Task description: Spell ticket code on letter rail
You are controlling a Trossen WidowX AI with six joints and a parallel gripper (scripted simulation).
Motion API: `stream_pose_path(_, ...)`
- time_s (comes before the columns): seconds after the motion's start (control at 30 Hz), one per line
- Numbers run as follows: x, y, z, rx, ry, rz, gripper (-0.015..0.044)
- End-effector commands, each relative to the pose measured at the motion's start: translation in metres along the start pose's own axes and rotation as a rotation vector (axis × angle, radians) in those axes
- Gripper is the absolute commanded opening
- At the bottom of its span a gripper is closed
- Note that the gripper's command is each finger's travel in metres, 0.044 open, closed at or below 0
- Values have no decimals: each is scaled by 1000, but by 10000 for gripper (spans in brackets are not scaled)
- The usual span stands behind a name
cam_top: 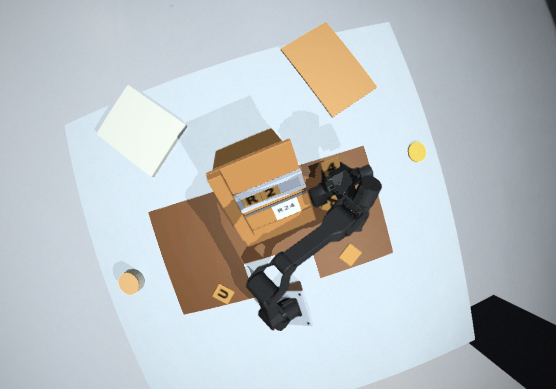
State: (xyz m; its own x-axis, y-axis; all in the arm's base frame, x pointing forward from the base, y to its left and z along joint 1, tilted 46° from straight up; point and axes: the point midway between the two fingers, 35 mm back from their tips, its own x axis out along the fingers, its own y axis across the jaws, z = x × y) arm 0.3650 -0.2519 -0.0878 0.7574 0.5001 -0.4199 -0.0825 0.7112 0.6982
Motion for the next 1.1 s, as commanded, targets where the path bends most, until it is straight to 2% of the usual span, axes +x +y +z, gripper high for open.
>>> stream_pose_path(0.0, -2, 4, 2, -2, -4, 1, 0)
stream_pose_path(1.07, -2, 20, 4, -1, -4, 2, 0)
